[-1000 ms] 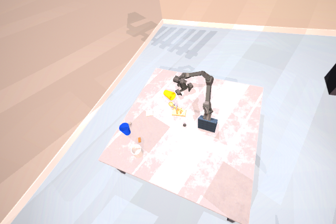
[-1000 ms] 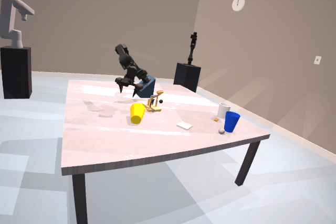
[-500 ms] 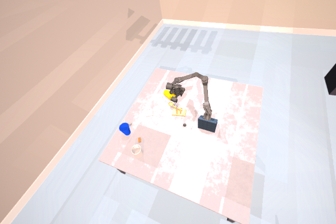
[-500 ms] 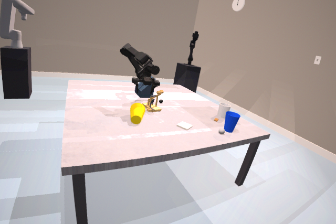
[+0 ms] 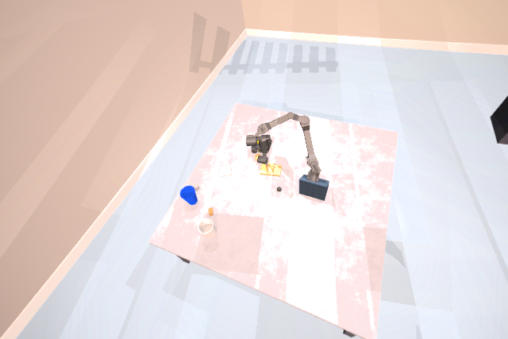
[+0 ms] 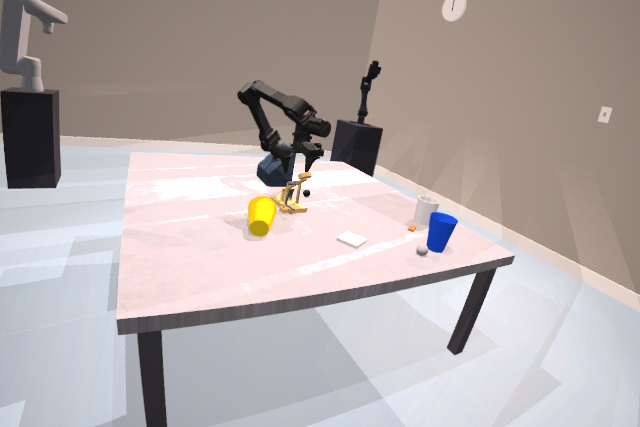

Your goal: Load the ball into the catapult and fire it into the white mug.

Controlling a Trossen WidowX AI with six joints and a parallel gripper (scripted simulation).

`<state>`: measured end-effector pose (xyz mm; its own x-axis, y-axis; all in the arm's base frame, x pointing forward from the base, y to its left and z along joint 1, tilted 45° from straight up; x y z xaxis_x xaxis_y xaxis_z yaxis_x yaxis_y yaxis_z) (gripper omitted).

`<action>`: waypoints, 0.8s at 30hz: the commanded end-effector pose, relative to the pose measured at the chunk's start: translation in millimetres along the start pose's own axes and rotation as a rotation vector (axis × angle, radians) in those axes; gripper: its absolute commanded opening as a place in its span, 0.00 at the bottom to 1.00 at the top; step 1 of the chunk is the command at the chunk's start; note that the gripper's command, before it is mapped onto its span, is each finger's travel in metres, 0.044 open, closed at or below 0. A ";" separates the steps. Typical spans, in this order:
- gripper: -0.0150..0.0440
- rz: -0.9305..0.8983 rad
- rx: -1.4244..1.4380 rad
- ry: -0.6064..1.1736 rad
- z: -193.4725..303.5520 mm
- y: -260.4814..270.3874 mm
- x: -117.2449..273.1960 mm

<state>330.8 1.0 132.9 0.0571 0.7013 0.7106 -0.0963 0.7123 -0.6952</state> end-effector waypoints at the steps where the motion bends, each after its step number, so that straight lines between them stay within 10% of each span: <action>1: 0.91 -0.003 0.021 0.006 0.5 3.0 -0.5; 16: 0.25 -0.003 0.021 0.006 0.5 3.0 -0.5; 24: 0.25 -0.003 0.021 0.006 0.5 3.0 -0.5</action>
<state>330.5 2.7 131.0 0.0595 0.7019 0.7098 -0.1099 0.7113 -0.6942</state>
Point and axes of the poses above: the point midway between the two fingers, 35 mm back from their tips, its own x axis back along the fingers, its own y axis across the jaws, z = x × y, the point moved 7 cm from there along x, back along the fingers, and after that the axes turned 1 degree about x, right-handed, at the moved point
